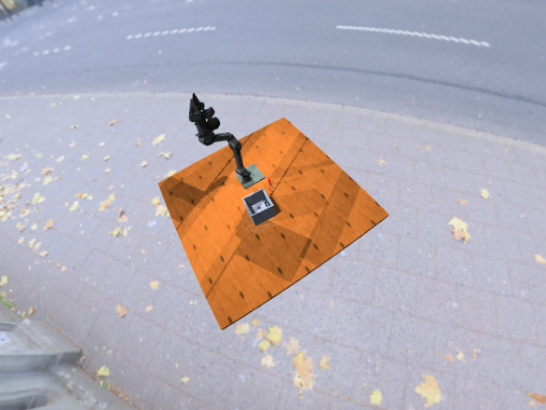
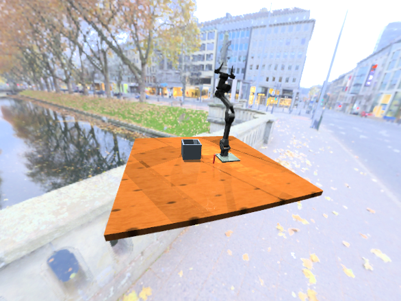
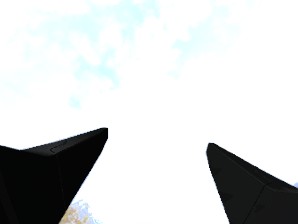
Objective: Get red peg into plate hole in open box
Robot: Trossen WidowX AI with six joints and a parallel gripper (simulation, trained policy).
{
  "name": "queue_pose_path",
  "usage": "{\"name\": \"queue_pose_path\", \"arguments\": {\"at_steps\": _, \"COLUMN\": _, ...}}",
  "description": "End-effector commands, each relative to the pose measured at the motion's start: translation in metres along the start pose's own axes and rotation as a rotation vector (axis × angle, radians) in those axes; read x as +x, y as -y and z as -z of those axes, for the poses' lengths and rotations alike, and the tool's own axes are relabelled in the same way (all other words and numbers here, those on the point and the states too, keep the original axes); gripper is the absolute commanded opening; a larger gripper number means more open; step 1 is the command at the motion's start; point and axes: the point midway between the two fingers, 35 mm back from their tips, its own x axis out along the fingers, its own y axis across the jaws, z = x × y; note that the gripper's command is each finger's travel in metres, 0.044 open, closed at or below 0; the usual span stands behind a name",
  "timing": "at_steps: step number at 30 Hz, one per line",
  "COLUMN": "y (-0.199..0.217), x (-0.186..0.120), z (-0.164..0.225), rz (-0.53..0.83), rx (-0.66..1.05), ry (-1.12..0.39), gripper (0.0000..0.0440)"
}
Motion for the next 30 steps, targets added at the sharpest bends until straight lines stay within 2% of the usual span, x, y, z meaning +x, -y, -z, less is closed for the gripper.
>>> {"name": "queue_pose_path", "arguments": {"at_steps": 1, "y": -0.004, "x": -0.001, "z": 0.006, "rz": -0.009, "rx": 0.000, "ry": -0.022, "gripper": 0.0424}}
{"name": "queue_pose_path", "arguments": {"at_steps": 2, "y": -0.008, "x": -0.003, "z": 0.012, "rz": -0.020, "rx": 0.003, "ry": -0.045, "gripper": 0.0440}}
{"name": "queue_pose_path", "arguments": {"at_steps": 14, "y": -0.073, "x": -0.033, "z": 0.064, "rz": -0.187, "rx": 0.237, "ry": -0.333, "gripper": 0.0440}}
{"name": "queue_pose_path", "arguments": {"at_steps": 30, "y": -0.149, "x": -0.090, "z": 0.083, "rz": -0.354, "rx": 0.610, "ry": -0.707, "gripper": 0.0440}}
